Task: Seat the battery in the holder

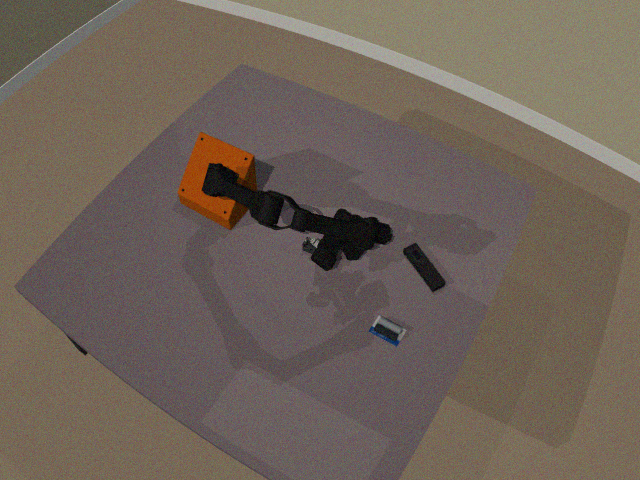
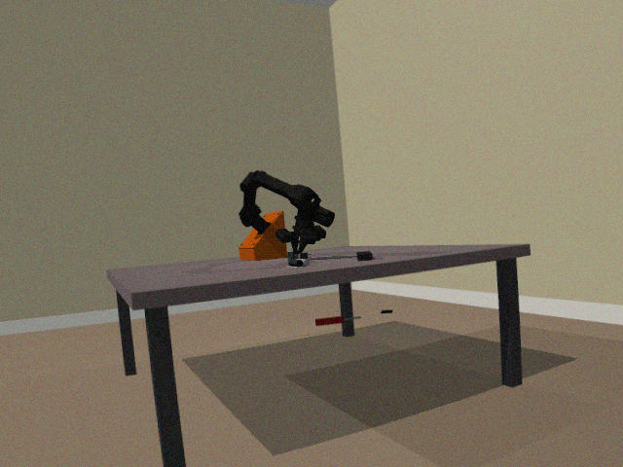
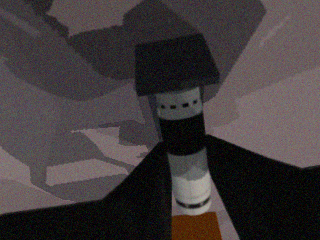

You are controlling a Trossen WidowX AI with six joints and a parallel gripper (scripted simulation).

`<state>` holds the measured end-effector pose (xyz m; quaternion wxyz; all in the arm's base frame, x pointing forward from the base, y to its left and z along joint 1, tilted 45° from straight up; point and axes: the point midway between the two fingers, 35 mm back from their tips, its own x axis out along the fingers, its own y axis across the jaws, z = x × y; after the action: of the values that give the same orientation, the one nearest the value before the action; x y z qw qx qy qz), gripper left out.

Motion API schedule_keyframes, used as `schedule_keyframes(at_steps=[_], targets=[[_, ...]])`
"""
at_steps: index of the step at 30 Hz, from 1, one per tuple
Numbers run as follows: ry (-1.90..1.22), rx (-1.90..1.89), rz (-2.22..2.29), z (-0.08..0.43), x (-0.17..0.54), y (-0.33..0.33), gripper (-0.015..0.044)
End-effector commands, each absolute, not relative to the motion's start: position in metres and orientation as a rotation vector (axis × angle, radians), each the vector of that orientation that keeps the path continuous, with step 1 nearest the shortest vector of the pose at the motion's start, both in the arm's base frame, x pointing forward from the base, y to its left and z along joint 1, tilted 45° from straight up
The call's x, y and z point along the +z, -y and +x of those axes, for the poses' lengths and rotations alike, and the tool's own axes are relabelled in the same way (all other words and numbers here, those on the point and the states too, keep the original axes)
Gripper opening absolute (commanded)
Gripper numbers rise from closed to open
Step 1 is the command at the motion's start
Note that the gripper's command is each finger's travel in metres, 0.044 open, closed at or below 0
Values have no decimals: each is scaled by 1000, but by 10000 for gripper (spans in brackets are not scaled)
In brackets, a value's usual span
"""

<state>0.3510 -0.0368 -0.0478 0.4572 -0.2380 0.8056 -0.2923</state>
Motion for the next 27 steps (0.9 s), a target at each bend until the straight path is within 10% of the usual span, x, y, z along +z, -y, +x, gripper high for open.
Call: schedule_keyframes(at_steps=[1,27], targets=[[-1976,-723,-577,355,-49,36,64],[-1893,-662,-588,355,-54,37,64]])
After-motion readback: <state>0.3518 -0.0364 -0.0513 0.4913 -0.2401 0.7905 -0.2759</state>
